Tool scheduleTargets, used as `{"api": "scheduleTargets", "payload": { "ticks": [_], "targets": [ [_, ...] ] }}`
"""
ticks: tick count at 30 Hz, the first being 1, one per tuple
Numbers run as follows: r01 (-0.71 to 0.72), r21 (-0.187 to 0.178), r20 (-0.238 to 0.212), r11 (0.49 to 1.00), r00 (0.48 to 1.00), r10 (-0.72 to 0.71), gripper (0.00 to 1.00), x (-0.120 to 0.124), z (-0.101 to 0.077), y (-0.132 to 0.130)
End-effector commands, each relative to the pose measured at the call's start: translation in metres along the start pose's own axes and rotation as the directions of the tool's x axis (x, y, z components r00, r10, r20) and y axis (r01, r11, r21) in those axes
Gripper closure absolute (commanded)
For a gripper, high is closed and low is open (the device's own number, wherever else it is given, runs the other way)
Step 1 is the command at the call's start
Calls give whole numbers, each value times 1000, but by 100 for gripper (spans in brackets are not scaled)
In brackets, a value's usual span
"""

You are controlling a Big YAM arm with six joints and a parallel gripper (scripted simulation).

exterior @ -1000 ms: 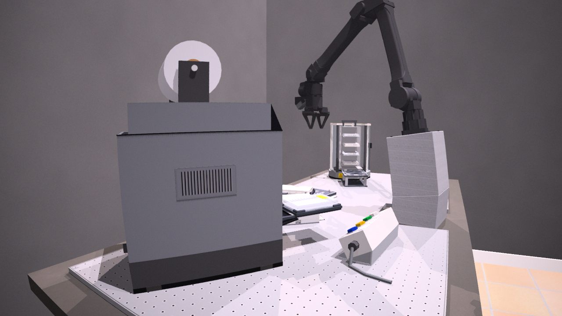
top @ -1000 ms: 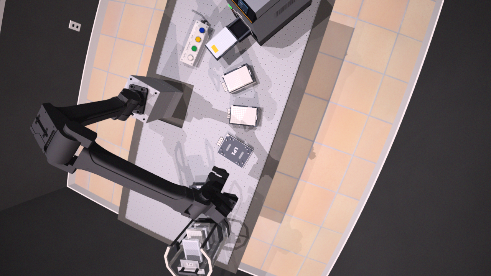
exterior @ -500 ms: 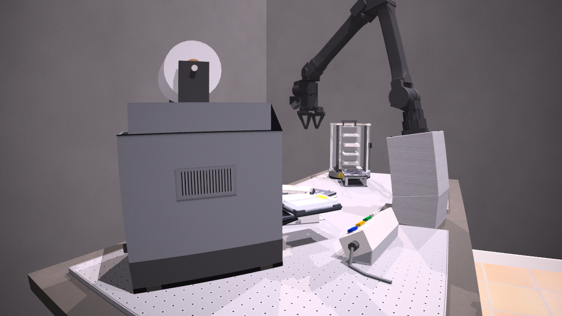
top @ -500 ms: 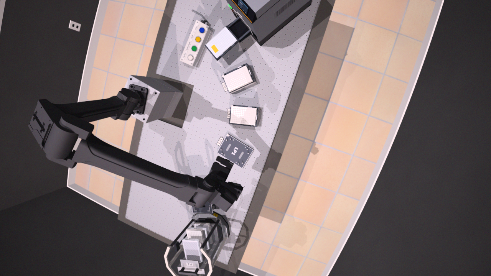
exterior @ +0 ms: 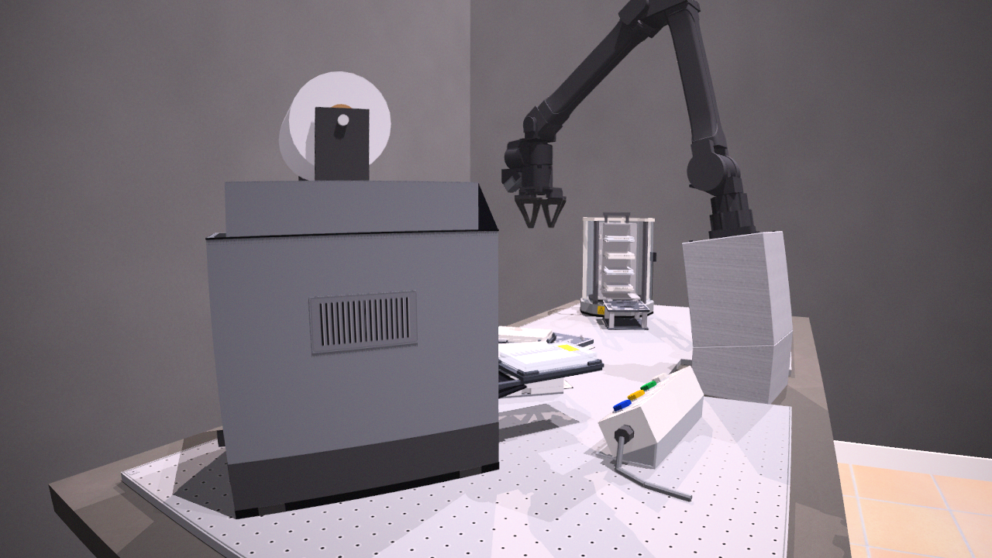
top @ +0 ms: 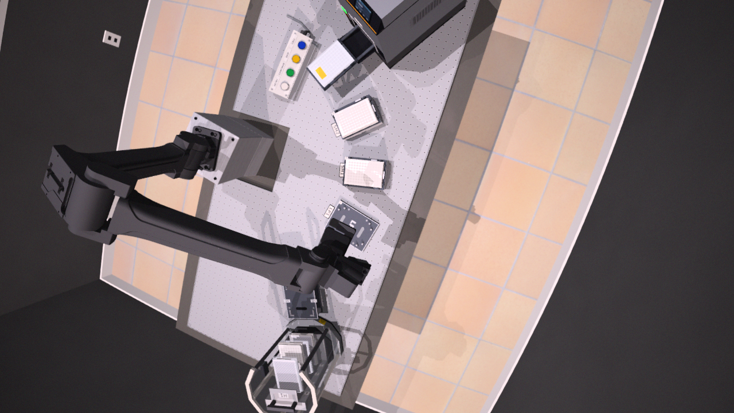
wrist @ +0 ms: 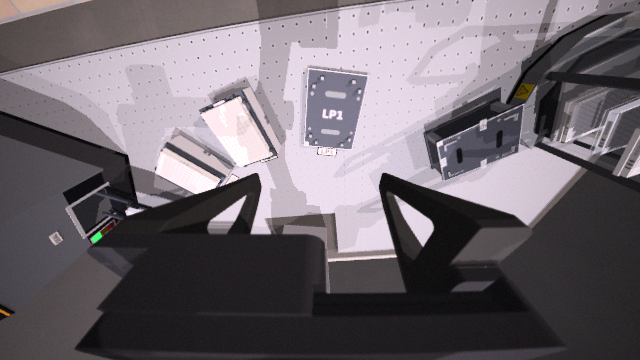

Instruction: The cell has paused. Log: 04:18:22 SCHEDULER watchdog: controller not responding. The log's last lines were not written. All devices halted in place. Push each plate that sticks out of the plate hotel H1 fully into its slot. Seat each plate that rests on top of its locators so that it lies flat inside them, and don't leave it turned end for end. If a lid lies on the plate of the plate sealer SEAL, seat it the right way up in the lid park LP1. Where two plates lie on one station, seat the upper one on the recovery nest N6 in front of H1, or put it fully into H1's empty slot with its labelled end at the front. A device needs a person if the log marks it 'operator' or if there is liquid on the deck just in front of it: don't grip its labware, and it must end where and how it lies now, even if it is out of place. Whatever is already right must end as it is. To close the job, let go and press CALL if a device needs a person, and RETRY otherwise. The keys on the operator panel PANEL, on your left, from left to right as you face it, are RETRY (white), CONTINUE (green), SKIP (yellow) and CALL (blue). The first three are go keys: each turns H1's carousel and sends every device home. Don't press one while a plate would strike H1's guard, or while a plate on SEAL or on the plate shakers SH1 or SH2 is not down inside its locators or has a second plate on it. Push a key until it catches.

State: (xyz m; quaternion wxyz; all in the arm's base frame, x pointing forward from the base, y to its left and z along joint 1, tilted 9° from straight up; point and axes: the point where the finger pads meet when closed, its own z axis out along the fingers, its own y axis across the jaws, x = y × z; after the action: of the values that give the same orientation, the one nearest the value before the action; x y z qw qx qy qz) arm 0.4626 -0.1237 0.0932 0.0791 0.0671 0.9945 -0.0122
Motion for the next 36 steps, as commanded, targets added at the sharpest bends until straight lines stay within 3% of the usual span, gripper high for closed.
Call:
{"api": "scheduleTargets", "payload": {
  "ticks": [1, 16, 23, 30, 36],
  "targets": [
    [-18, 7, 39, 1000, 999, 17, 0, -6, -12, 14],
    [-18, 4, 37, 1000, 999, 18, 0, -6, -12, 57],
    [170, 10, 40, 985, 985, -170, 0, 1, -12, 73],
    [383, 15, 38, 924, 923, -383, 0, 10, -11, 95],
    [382, 15, 37, 924, 923, -383, 0, 19, -11, 113]
  ]
}}
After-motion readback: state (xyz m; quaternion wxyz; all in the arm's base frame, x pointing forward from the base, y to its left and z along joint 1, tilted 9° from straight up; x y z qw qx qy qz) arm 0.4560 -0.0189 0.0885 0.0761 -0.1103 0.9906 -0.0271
